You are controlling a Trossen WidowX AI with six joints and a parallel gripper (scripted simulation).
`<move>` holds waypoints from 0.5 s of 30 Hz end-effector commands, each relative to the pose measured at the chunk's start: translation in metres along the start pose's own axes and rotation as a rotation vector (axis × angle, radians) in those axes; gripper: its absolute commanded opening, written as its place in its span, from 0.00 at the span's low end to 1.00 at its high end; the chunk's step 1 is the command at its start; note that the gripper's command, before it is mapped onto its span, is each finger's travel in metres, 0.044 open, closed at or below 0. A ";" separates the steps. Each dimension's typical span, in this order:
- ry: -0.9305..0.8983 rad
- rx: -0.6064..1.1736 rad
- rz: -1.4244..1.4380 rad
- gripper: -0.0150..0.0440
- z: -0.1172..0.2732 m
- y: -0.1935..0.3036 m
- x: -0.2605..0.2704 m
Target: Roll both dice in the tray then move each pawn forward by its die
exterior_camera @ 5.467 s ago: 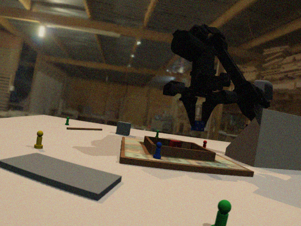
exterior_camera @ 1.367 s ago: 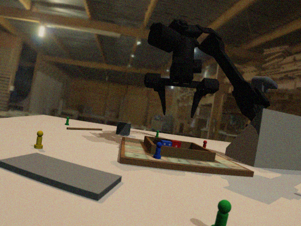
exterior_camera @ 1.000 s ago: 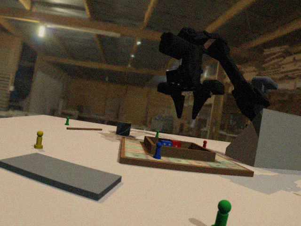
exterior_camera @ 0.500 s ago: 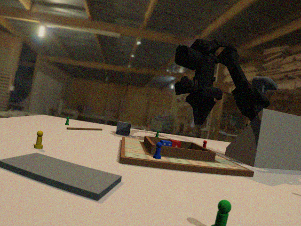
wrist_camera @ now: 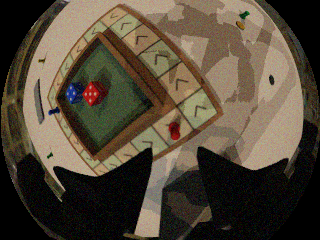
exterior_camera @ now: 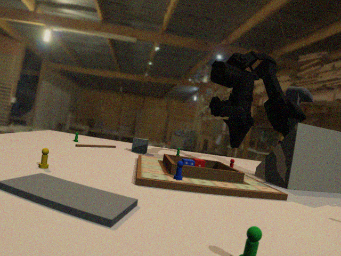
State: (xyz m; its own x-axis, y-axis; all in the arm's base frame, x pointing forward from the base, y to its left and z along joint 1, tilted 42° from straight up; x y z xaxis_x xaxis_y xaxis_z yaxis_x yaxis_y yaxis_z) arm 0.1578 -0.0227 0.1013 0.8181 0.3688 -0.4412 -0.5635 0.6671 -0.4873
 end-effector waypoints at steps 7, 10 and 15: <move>0.002 -0.005 -0.024 0.59 -0.016 0.001 -0.002; 0.002 -0.005 -0.024 0.59 -0.017 0.001 -0.002; 0.001 -0.003 -0.026 0.59 -0.025 0.001 -0.002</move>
Point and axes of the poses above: the point midway between the two fingers, 35 mm back from their tips, its own z axis back along the fingers, its own x axis across the jaws, y = z × x, the point moved 9 cm from there along z, back along the fingers, and after that the axes turned 9 degrees about -z, right-handed, at the moved point
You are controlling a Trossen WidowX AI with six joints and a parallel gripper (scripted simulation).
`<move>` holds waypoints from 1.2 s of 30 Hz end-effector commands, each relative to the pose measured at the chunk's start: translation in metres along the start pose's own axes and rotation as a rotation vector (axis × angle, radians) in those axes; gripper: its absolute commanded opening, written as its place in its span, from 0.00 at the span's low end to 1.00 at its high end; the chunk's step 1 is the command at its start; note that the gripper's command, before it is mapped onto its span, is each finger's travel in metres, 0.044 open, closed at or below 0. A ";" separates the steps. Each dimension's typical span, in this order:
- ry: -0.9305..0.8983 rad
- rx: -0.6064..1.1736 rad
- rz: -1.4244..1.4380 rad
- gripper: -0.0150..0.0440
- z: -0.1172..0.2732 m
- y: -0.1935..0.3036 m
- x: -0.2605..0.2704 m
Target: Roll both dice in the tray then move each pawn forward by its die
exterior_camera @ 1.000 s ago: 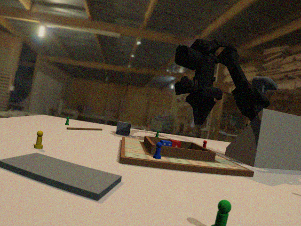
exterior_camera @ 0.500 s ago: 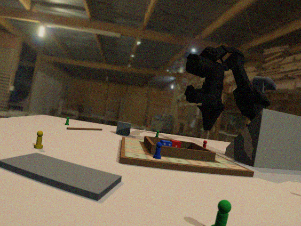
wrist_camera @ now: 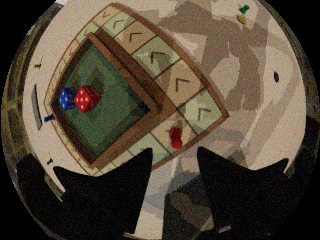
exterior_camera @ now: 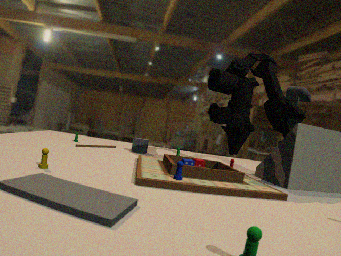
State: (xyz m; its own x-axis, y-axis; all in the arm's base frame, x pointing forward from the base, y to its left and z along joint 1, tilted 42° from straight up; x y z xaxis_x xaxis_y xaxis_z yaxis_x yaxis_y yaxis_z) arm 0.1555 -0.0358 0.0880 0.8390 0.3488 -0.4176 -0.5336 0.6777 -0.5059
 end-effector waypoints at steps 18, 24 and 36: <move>0.010 -0.002 0.012 0.59 -0.035 0.001 -0.002; 0.011 -0.003 0.013 0.50 -0.039 0.001 -0.002; 0.011 -0.003 0.013 0.27 -0.039 0.001 -0.002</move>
Point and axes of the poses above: the point midway between the two fingers, 35 mm back from their tips, its own z axis back along the fingers, its own x axis across the jaws, y = z × x, the point moved 9 cm from there along z, back along the fingers, and after that the axes turned 9 degrees about -z, right-handed, at the moved point
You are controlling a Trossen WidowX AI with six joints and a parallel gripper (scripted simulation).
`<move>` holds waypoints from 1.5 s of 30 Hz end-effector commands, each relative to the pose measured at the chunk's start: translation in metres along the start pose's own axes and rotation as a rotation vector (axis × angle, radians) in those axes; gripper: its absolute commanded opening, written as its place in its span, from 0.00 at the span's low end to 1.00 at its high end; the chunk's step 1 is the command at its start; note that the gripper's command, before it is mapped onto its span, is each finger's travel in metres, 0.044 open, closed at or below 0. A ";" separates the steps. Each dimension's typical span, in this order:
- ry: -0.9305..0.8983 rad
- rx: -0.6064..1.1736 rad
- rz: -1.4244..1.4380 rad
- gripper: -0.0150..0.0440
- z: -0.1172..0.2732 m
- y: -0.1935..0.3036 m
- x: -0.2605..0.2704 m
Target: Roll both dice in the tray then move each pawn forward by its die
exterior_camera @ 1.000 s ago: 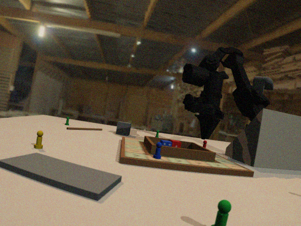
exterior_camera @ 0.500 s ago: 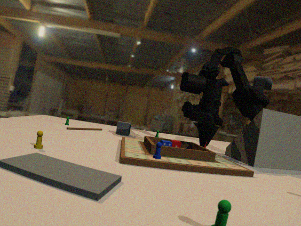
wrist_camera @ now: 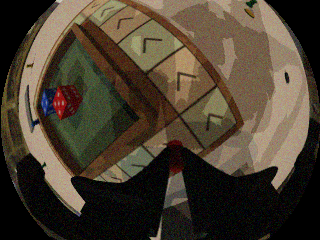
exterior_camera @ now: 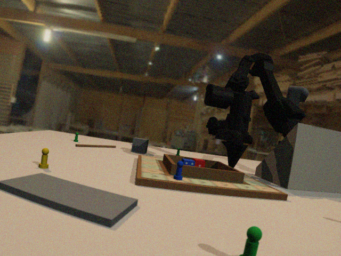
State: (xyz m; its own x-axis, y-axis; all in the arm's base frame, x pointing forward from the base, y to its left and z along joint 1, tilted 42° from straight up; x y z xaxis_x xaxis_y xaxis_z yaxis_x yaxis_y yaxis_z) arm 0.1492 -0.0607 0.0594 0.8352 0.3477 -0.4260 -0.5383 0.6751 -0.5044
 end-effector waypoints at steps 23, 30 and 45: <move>-0.016 0.016 0.011 0.25 0.081 -0.004 0.010; -0.005 0.009 0.010 0.25 0.115 -0.002 0.004; -0.017 0.017 0.010 0.25 0.122 -0.033 0.033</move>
Point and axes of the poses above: the point midway between the two fingers, 35 mm back from their tips, its own z axis back along the fingers, its own x axis across the jaws, y = z × x, the point moved 9 cm from there along z, back along the fingers, and after that the axes turned 9 degrees about -z, right-handed, at the moved point
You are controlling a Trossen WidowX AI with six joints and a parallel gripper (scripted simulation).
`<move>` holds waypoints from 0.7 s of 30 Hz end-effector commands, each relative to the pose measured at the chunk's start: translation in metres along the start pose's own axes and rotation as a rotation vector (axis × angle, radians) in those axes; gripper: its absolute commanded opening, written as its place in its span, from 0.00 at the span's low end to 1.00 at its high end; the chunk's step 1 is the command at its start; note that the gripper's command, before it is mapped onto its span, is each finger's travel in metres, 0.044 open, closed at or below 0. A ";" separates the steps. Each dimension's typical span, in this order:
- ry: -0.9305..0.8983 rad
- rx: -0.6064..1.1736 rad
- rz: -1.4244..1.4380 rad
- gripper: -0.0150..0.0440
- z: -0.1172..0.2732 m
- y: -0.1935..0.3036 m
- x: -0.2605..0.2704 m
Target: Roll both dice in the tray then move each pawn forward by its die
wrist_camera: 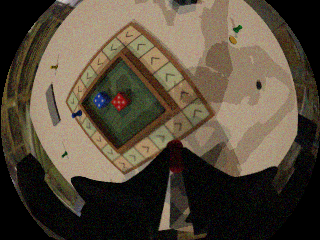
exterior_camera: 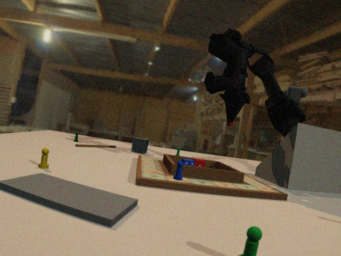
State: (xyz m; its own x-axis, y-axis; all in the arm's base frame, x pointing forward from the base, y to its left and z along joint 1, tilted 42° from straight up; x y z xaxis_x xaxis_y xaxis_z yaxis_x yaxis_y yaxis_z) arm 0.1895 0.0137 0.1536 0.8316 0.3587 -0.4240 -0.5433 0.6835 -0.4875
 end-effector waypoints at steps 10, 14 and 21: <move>-0.017 -0.003 -0.002 0.25 -0.021 -0.066 0.050; -0.014 -0.008 -0.004 0.25 -0.034 -0.089 0.062; -0.001 -0.023 -0.008 0.25 -0.063 -0.130 0.077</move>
State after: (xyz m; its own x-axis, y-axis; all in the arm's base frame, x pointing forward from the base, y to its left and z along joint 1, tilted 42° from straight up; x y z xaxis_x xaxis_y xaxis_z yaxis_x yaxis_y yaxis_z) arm 0.3012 -0.0672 0.1398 0.8366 0.3580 -0.4147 -0.5379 0.6801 -0.4981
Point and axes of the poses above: the point midway between the two fingers, 35 mm back from their tips, its own z axis back along the fingers, its own x axis across the jaws, y = z × x, the point moved 9 cm from there along z, back along the fingers, and after that the axes turned 9 degrees about -z, right-handed, at the moved point
